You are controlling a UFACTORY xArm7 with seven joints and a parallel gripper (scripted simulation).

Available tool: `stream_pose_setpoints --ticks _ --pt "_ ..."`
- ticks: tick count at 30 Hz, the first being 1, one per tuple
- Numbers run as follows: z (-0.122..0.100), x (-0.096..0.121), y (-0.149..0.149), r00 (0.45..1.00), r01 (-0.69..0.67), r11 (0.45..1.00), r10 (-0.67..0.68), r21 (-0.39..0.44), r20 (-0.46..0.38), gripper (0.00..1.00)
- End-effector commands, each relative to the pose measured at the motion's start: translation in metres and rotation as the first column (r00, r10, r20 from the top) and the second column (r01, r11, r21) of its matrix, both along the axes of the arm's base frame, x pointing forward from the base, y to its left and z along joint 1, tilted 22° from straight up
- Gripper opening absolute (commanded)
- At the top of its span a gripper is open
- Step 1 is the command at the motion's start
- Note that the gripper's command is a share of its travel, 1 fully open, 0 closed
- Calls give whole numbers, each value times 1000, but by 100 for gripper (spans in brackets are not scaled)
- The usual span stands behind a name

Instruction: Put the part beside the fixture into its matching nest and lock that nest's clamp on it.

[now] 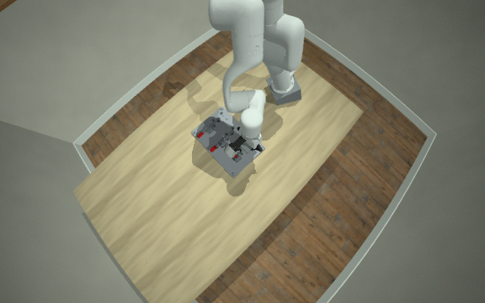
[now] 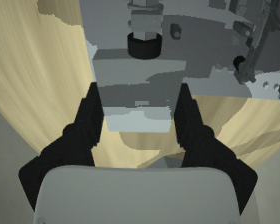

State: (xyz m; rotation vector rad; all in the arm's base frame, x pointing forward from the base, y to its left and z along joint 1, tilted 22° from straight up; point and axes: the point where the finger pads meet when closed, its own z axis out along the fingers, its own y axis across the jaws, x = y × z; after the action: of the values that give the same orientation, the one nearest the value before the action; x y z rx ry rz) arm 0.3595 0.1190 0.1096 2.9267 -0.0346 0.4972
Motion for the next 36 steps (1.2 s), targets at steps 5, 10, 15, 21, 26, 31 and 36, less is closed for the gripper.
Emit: stream_pose_setpoints --ticks 5,10,15,21,26,31,36 --pt "-4 3 0 1000 -1 1000 1 1 3 0" --pt "-10 6 -1 1000 -1 1000 1 1 3 0" --pt "-15 7 -2 1000 -1 1000 1 1 3 0" --pt "-24 11 -3 1000 -1 1000 1 1 3 0" --pt "-31 14 -4 1000 -1 1000 1 1 3 0" --pt "-35 15 -5 1000 -1 1000 1 1 3 0" --pt "-40 17 -6 1000 -1 1000 1 1 3 0"
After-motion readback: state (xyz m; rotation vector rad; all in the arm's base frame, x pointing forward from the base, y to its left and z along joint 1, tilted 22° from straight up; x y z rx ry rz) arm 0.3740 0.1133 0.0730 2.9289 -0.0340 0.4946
